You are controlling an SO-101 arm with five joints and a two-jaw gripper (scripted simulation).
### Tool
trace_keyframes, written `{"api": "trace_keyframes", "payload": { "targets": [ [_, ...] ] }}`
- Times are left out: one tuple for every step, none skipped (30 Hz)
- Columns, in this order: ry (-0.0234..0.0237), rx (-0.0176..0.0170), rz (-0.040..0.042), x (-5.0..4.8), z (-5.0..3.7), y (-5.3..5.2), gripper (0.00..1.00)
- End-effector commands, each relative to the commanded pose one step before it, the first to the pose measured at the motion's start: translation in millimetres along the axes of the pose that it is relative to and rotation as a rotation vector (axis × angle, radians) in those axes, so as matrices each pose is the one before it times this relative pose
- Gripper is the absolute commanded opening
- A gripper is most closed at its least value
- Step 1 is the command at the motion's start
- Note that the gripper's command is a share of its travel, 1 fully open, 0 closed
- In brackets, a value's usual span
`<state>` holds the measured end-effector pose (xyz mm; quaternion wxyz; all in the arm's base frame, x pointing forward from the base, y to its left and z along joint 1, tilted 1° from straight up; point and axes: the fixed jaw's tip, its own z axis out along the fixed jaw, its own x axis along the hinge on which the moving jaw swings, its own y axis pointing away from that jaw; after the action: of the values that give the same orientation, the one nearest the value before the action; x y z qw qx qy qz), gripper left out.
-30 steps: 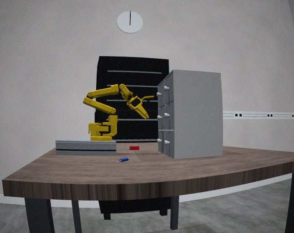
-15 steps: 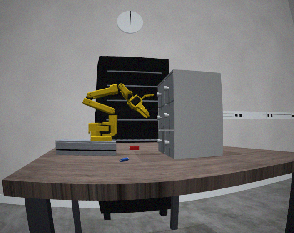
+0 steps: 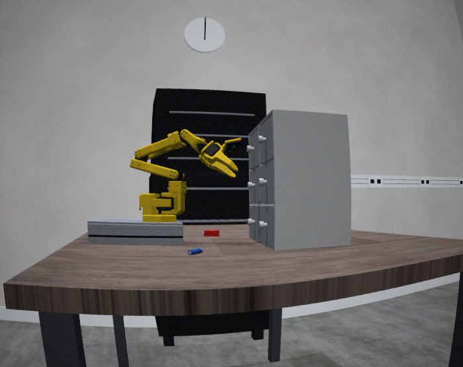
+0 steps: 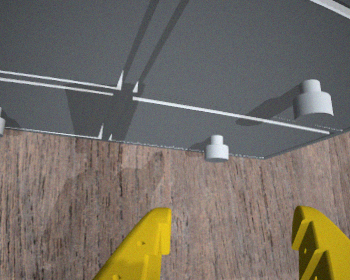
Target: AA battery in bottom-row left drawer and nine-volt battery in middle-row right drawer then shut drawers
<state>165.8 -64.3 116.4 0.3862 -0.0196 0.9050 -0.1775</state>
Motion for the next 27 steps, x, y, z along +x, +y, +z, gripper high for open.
{"api": "trace_keyframes", "payload": {
  "targets": [
    [-0.02893,0.09569,-0.03868,-1.642,-3.170,-19.29,0.21],
    [-0.00022,0.02163,-0.01152,0.857,-0.405,-4.37,0.21],
    [0.00038,0.02176,-0.01173,0.966,-0.406,-4.36,0.21],
    [0.00100,0.02186,-0.01195,1.079,-0.407,-4.35,0.21],
    [0.00161,0.02195,-0.01216,1.187,-0.409,-4.33,0.21],
    [0.00224,0.02201,-0.01238,1.299,-0.409,-4.32,0.21],
    [0.00285,0.02206,-0.01260,1.407,-0.412,-4.30,0.21],
    [0.00349,0.02208,-0.01282,1.518,-0.413,-4.27,0.21],
    [0.00411,0.02210,-0.01304,1.624,-0.415,-4.25,0.21],
    [0.00475,0.02208,-0.01327,1.734,-0.416,-4.22,0.21],
    [0.00000,0.00000,0.00000,0.000,0.000,0.00,0.21],
    [0.00000,0.00000,0.00000,0.000,0.000,0.00,0.21],
    [0.00536,0.02206,-0.01349,1.838,-0.419,-4.18,0.21],
    [0.00600,0.02200,-0.01372,1.946,-0.421,-4.15,0.21],
    [0.00415,0.01401,-0.00888,1.302,-0.258,-2.62,0.21],
    [0.00001,0.00000,0.00000,0.001,0.000,0.00,0.21],
    [-0.00001,0.00000,0.00000,-0.001,0.000,0.00,0.21],
    [0.00001,0.00000,0.00000,0.001,0.000,0.00,0.21],
    [-0.00001,0.00000,0.00000,-0.001,0.000,0.00,0.21],
    [0.00001,0.00000,0.00000,0.001,0.000,0.00,0.21],
    [-0.00001,0.00000,0.00000,-0.001,0.000,0.00,0.21],
    [0.00001,0.00000,0.00000,0.001,0.000,0.00,0.21],
    [-0.00001,0.00000,0.00000,-0.001,0.000,0.00,0.21],
    [0.00001,0.00000,0.00000,0.001,0.000,0.00,0.21],
    [-0.00001,0.00000,0.00000,-0.001,0.000,0.00,0.21],
    [0.00001,0.00000,0.00000,0.001,0.000,0.00,0.21],
    [-0.00001,0.00000,0.00000,-0.001,0.000,0.00,0.21]
  ]
}}
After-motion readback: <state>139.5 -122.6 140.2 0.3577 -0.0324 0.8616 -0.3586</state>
